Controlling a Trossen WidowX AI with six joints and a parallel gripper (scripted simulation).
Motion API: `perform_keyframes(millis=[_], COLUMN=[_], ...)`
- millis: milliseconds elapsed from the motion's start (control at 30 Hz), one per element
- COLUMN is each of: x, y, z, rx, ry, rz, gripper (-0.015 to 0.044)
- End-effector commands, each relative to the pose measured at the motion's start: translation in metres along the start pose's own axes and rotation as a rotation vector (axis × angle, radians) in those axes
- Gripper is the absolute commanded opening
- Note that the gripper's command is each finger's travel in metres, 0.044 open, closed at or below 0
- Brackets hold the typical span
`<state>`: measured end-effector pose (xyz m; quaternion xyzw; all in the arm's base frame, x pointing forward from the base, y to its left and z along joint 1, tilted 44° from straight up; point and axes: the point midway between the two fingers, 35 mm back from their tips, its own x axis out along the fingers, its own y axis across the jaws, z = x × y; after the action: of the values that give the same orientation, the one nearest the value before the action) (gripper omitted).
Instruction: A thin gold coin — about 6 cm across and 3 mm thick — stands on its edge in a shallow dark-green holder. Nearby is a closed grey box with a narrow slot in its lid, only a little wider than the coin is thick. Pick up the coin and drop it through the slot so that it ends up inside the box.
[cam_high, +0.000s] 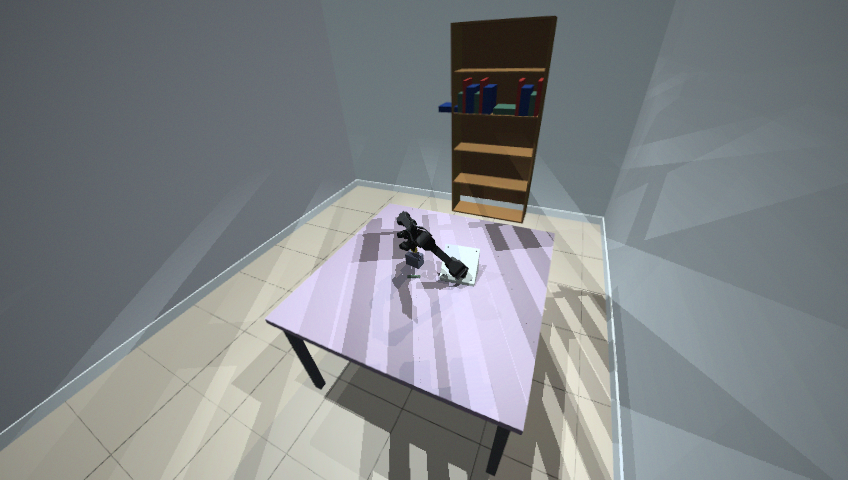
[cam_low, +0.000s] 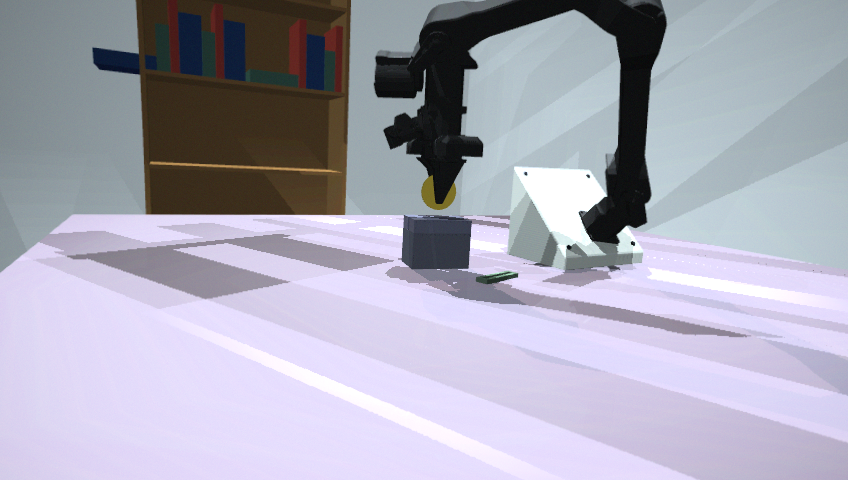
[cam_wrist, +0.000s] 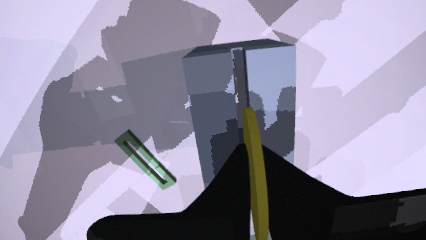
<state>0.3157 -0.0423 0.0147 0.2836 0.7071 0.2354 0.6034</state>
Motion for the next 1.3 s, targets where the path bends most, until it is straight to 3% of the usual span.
perform_keyframes(millis=[0, 433, 633, 933, 1267], x=[0.002, 0.010, 0.009, 0.009, -0.016], y=[0.000, 0.000, 0.000, 0.000, 0.000], z=[0.000, 0.001, 0.000, 0.000, 0.000], rx=[0.003, 0.003, -0.001, -0.001, -0.001], ry=[-0.004, -0.004, 0.000, 0.000, 0.001], rz=[0.002, 0.002, 0.000, 0.000, -0.001], gripper=[0.0000, 0.0000, 0.0157, 0.0161, 0.0423])
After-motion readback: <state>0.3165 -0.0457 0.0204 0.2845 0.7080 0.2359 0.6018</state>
